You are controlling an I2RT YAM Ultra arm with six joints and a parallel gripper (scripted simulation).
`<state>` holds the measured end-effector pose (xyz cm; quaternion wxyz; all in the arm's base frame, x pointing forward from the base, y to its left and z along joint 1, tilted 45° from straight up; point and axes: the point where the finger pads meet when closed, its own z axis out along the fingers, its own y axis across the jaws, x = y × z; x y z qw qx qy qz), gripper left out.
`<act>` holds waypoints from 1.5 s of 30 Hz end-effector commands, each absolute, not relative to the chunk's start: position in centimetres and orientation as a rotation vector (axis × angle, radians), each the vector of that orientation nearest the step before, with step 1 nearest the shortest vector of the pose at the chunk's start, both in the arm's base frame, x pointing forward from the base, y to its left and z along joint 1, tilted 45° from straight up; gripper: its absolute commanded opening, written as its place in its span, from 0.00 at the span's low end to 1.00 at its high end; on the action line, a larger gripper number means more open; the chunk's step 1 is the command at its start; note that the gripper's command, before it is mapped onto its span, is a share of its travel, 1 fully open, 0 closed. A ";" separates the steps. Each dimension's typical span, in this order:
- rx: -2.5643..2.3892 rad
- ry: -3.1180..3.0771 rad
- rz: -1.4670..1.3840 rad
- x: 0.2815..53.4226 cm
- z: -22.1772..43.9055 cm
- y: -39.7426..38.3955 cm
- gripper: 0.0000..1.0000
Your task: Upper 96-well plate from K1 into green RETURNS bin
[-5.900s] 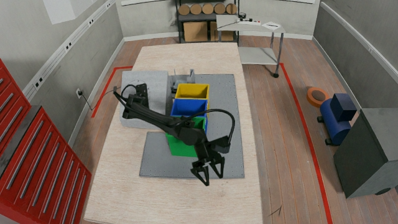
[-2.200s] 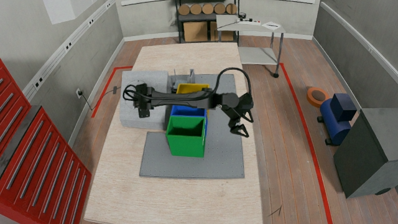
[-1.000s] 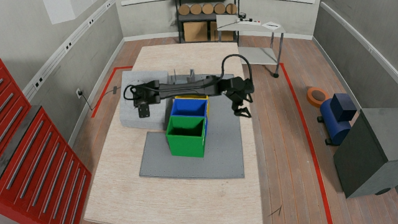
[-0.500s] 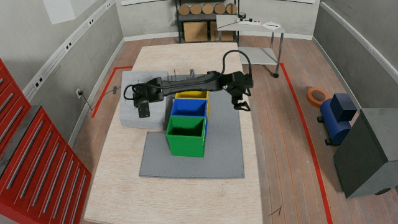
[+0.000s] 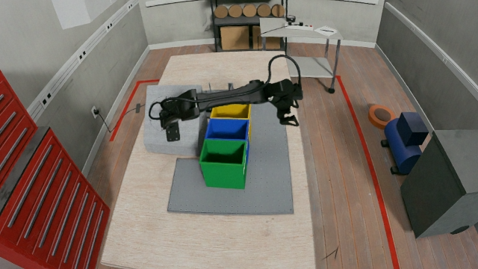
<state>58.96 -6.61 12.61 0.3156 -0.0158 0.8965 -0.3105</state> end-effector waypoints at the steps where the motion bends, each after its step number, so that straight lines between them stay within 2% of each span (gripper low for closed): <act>1: -0.032 2.262 -0.753 60.2 16.4 -3.4 1.00; 8: -0.078 2.409 -0.708 58.8 10.6 -1.2 1.00; 13: -0.069 2.394 -0.708 58.7 10.2 -0.4 1.00; 15: -0.038 2.329 -0.685 59.7 13.3 -0.3 1.00; 17: -0.036 2.324 -0.684 59.6 13.6 -0.3 1.00; 18: -0.063 2.411 -0.673 59.1 10.8 0.1 1.00; 25: -0.079 2.480 -0.661 57.3 7.0 2.4 1.00; 31: -0.032 2.386 -0.631 58.8 10.9 2.7 1.00; 32: -0.058 2.475 -0.624 58.1 8.2 3.0 1.00; 37: -0.071 2.543 -0.619 56.3 5.1 4.5 1.00; 40: -0.071 2.542 -0.620 55.9 4.5 5.2 1.00; 42: -0.036 2.465 -0.581 57.4 7.9 5.6 1.00; 44: -0.036 2.465 -0.581 57.4 7.9 5.6 1.00; 45: -0.050 2.539 -0.584 56.7 5.7 5.8 1.00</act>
